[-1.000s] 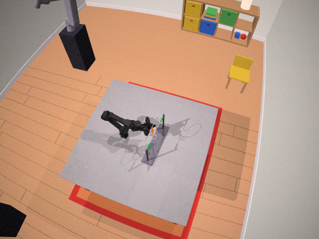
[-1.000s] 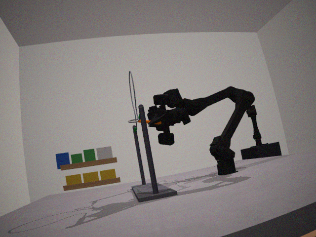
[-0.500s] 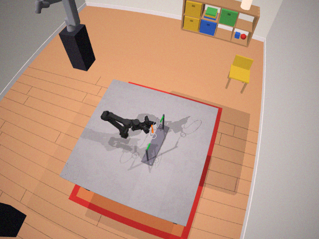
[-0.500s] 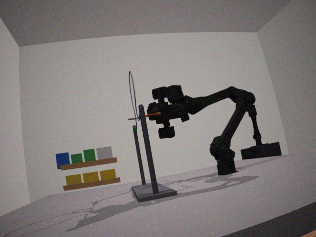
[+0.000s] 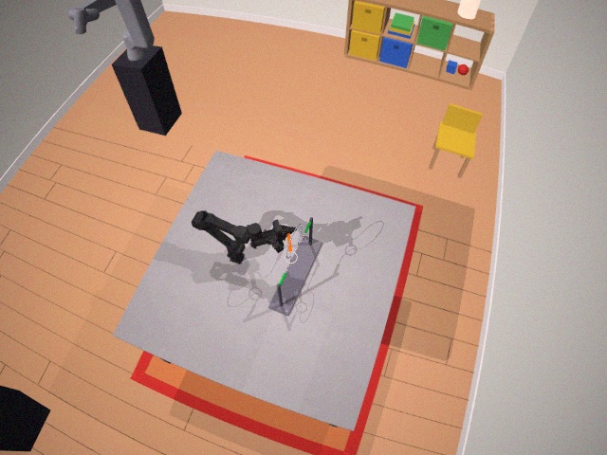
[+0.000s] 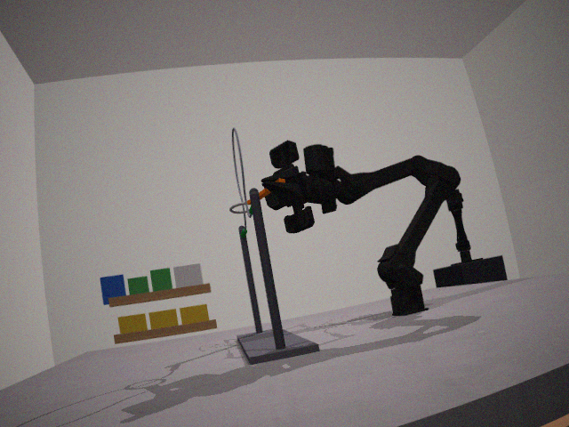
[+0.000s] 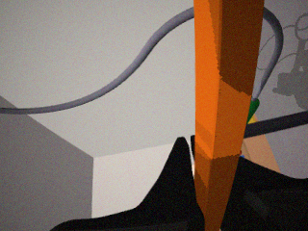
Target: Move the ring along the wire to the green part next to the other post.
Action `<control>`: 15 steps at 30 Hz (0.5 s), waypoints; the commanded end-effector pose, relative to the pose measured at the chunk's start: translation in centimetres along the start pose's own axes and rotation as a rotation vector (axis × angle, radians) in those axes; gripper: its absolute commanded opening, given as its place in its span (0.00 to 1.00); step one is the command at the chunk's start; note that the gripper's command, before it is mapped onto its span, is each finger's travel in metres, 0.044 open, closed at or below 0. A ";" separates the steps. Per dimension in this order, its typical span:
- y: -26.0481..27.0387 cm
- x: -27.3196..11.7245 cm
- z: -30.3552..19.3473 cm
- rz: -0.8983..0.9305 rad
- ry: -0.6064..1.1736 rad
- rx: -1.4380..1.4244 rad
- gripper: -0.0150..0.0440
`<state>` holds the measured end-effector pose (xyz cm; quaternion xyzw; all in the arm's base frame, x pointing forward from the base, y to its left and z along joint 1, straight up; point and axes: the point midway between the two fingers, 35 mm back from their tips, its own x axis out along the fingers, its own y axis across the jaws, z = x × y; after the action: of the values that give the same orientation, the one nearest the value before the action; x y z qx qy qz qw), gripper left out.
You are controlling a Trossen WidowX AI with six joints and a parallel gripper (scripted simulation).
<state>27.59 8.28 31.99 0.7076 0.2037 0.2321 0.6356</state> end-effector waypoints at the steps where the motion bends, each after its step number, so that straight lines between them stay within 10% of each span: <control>1: 1.7 -0.1 -0.1 0.062 0.007 0.070 0.00; 15: 6.4 -0.6 1.0 0.229 -0.017 0.304 0.00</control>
<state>27.25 6.89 37.01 0.7958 0.1628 0.2659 0.5191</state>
